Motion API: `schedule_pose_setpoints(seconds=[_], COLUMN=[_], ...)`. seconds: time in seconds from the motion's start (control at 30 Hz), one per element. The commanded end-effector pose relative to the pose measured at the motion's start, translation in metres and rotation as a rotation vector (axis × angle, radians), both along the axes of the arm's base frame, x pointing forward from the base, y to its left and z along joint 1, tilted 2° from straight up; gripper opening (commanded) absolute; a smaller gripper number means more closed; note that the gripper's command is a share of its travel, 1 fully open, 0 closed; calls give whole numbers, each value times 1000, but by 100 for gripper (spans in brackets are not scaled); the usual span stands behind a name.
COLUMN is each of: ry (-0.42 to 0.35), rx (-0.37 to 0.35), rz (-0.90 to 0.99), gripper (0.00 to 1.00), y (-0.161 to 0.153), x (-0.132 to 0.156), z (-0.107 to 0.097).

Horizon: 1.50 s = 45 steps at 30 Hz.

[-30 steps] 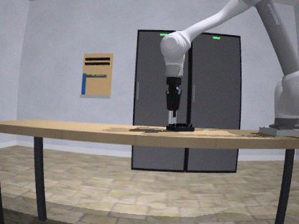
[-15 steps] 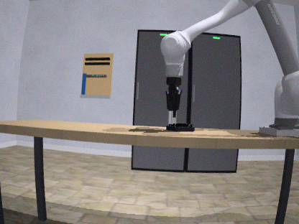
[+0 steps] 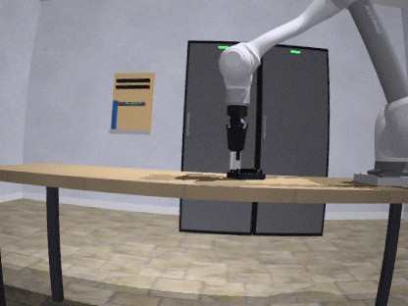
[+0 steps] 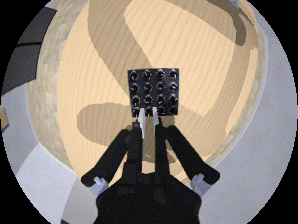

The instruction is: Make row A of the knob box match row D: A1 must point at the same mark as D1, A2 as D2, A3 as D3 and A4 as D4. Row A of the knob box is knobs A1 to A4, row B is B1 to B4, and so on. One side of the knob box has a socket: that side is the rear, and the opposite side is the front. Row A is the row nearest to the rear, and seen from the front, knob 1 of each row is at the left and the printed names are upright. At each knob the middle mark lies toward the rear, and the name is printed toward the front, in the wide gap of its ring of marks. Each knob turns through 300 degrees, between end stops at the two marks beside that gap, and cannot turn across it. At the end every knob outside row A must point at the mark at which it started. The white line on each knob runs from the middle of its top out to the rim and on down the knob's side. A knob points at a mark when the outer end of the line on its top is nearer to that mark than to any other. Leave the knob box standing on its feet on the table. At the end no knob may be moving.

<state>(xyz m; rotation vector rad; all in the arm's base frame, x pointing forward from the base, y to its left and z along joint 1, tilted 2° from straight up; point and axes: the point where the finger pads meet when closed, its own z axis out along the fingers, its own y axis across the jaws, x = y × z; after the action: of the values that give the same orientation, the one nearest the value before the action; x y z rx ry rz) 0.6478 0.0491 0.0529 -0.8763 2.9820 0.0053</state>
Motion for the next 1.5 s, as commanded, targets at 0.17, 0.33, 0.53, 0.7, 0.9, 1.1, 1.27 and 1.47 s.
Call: schedule_pose_setpoints(seconds=[0.17,0.33,0.53,0.7,0.9,1.1,1.27,1.47], ry=[2,2,2,2,2,2,2,2], rx=[-1,-1,-1,-1,-1,-1,-1,0], rz=[-2,-2,-2,-2,-2,-2,-2,-7], gripper=[12,5,5,5,5,5,5,5], y=[0,0,0,0,0,0,0,0], x=[-2,-2,-2,-2,-2,-2,-2,-2], z=[-4,-4,-4,-4,-4,-4,-4,-4])
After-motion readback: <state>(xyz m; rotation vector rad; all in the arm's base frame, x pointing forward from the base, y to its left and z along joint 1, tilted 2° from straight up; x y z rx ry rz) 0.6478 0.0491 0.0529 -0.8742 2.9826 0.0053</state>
